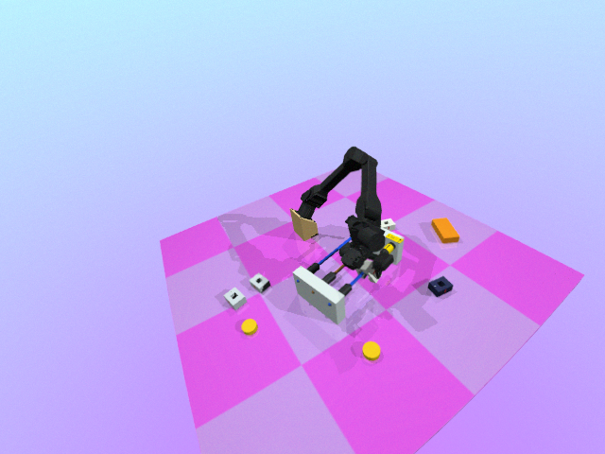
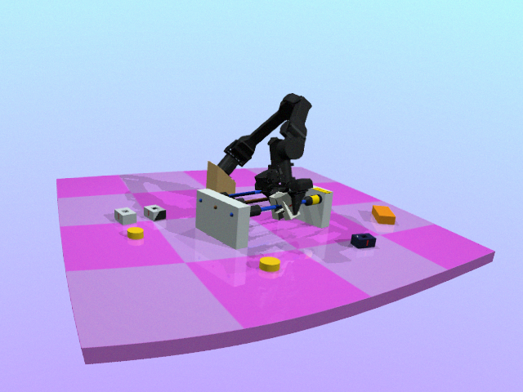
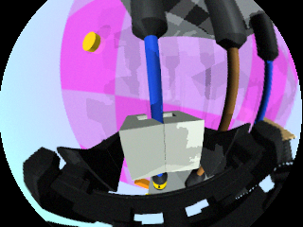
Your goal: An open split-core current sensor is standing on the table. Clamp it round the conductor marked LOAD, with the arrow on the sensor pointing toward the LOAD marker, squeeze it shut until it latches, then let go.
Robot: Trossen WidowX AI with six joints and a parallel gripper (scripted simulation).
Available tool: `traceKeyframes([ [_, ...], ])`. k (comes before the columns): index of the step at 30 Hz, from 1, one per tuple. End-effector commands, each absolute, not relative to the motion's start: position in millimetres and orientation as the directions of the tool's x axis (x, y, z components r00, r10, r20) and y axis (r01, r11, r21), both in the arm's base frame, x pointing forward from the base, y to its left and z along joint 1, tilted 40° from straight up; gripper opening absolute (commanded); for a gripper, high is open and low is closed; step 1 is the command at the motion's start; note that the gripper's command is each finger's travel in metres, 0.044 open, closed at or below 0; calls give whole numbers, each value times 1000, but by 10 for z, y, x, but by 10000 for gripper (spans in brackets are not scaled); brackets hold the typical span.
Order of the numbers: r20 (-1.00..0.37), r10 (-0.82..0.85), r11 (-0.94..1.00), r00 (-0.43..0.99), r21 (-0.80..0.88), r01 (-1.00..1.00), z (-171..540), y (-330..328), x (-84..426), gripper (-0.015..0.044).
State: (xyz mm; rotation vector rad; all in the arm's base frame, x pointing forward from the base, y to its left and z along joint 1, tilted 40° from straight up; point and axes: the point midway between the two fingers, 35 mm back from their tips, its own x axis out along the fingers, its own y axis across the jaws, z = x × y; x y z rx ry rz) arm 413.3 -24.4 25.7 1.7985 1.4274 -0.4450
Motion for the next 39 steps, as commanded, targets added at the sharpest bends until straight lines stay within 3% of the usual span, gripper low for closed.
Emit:
traceKeyframes([
  [1, -687, 658, -63, 310, 359, 931, 259, -246, 4138, 0],
  [12, -687, 658, -63, 310, 359, 931, 259, -246, 4138, 0],
  [29, -696, 656, -52, 292, 344, 938, 266, -267, 4130, 440],
  [34, -750, 641, 38, 163, 243, 969, 370, -430, 4066, 440],
  [39, -756, 640, 53, 141, 226, 973, 378, -440, 4055, 440],
])
